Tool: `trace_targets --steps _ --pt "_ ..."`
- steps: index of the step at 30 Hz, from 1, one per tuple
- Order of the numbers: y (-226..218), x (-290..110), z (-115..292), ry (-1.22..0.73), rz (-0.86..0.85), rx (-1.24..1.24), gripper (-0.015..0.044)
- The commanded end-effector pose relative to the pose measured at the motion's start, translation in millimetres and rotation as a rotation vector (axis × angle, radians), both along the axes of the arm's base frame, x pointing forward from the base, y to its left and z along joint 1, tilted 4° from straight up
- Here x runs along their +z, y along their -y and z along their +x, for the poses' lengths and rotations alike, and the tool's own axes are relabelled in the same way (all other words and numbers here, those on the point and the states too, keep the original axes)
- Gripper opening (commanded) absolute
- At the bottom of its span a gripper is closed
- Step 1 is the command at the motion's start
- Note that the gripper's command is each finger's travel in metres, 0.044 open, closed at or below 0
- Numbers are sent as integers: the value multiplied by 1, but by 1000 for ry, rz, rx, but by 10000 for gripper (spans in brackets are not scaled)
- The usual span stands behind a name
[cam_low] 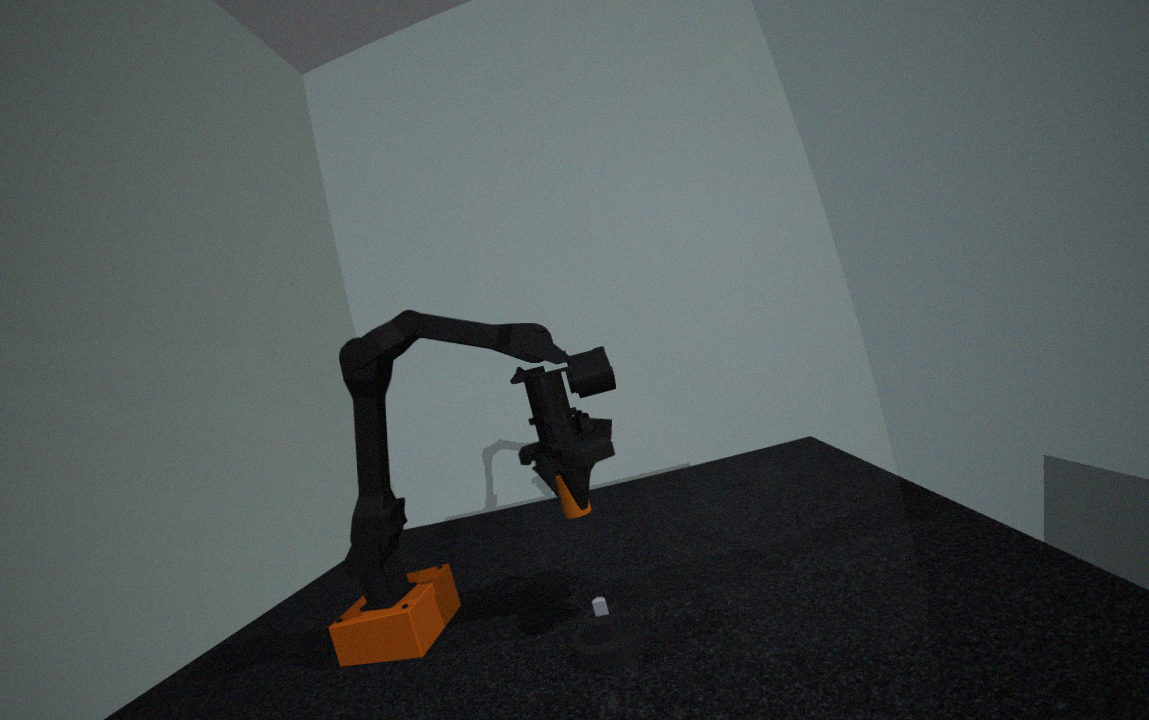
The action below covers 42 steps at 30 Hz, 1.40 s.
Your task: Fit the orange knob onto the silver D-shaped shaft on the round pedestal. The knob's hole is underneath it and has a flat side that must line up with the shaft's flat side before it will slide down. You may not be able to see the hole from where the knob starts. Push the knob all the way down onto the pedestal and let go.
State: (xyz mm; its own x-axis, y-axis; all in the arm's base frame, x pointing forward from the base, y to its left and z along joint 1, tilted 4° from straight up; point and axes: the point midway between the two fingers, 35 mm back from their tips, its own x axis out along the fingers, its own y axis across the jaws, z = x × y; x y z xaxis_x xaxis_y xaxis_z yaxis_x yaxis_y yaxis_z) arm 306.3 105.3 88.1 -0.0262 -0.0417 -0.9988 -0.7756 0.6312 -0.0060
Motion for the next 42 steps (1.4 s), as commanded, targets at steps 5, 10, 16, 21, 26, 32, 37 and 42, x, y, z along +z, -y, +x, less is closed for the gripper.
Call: trace_targets --steps 5,10,16,21,26,32,37,42 --pt "22 -4 15 11 -3 10 0" --pt "35 -7 21 11 -4 12 0" --pt "52 -11 29 10 -5 14 0" --pt "67 -15 34 10 -5 16 0" --pt "81 -18 39 10 -6 17 0" --pt "99 -22 43 11 -7 15 0" --pt "113 -25 46 10 -8 17 0" --pt "128 -29 48 9 -9 21 0"
